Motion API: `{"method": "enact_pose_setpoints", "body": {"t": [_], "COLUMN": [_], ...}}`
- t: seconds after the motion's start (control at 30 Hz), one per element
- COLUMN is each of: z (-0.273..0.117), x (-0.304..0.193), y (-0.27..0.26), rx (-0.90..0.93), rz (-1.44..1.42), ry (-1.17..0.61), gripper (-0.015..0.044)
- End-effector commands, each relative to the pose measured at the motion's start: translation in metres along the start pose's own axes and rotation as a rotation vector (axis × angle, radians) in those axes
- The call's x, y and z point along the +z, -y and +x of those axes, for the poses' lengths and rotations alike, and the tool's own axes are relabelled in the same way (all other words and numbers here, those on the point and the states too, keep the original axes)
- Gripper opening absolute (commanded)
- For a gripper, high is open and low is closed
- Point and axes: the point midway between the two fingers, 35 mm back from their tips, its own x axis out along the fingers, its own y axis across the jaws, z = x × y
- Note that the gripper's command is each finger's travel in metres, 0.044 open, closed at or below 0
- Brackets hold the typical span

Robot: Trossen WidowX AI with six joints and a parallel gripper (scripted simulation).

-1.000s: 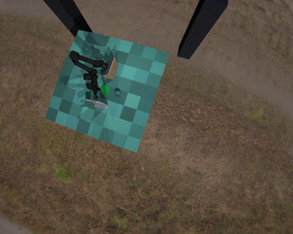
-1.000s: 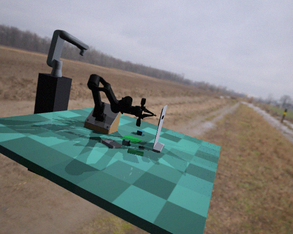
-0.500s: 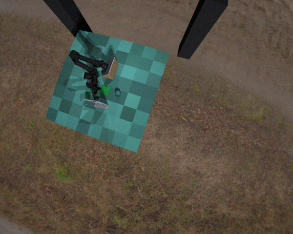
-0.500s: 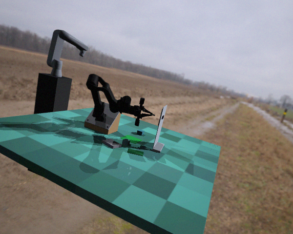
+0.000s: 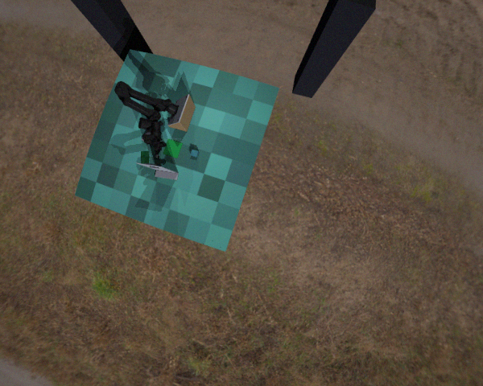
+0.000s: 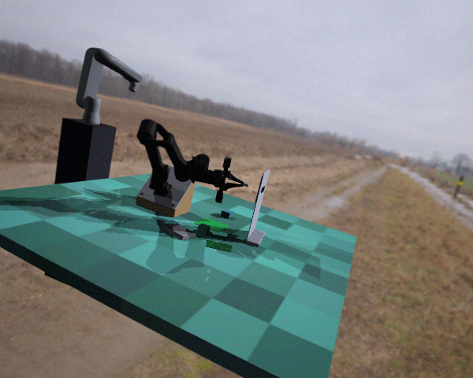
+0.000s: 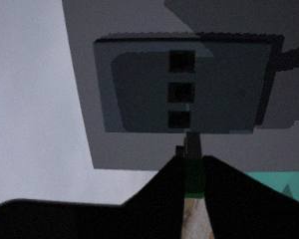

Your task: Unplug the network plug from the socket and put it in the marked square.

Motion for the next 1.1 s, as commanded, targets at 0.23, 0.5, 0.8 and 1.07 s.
{"method": "enact_pose_setpoints", "body": {"t": [0.23,0.5,0.8,1.07], "z": [-0.002,-0.008,-0.016,-0.021], "x": [-0.001,-0.003,-0.004,-0.005], "y": [-0.014,-0.032,-0.051,-0.057], "rx": [-0.002,-0.004,-0.005,-0.019], "rz": [0.003,0.005,0.008,0.004], "ry": [0.000,0.000,0.001,-0.004], "gripper": [0.0000,0.0000,0.0000,0.0000]}}
